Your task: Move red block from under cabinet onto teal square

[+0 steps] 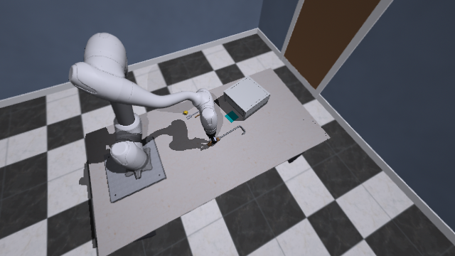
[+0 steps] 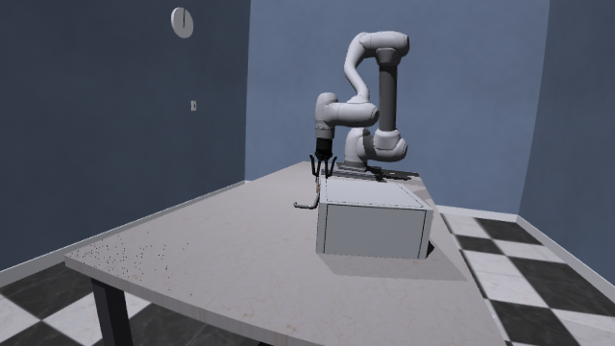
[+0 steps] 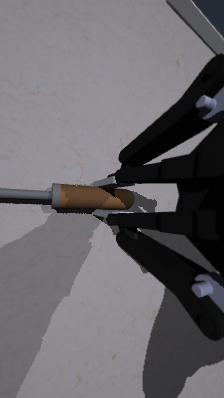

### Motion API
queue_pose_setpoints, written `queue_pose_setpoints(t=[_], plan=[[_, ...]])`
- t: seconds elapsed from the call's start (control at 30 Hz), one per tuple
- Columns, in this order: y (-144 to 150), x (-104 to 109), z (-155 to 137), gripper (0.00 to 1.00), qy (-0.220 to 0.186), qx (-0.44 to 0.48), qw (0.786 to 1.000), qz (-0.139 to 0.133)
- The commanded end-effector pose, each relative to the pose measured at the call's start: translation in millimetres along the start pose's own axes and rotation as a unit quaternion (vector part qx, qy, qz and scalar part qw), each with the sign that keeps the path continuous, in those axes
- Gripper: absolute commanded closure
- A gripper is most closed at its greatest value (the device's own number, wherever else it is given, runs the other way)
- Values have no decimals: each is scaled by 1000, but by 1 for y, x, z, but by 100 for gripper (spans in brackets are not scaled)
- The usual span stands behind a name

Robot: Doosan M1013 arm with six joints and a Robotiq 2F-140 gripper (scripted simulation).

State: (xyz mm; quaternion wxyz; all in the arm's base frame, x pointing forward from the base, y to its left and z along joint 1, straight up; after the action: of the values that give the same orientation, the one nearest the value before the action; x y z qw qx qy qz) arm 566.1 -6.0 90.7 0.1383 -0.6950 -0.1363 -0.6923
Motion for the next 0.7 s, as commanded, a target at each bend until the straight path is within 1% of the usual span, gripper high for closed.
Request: queue_pose_setpoints(t=[0.0,0.53,0.6,0.67], plan=[[-13,0,0,100,2,-2,1000,1],[-57,0,7,100,2,8,1000,1],[-57,0,7,100,2,8,1000,1],[-63,0,8,100,2,9,1000,1]])
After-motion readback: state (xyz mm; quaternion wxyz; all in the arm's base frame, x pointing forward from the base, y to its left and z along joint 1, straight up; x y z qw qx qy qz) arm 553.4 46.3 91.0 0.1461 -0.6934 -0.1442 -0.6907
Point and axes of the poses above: the point where the finger pads meet when closed, its own x axis back along the fingers, its own y axis across the jaws, z = x × y, the point moved 9 cm from there along x, back along the fingers, and after that the axes turned 5 degrees about x, right-handed, at the moved point
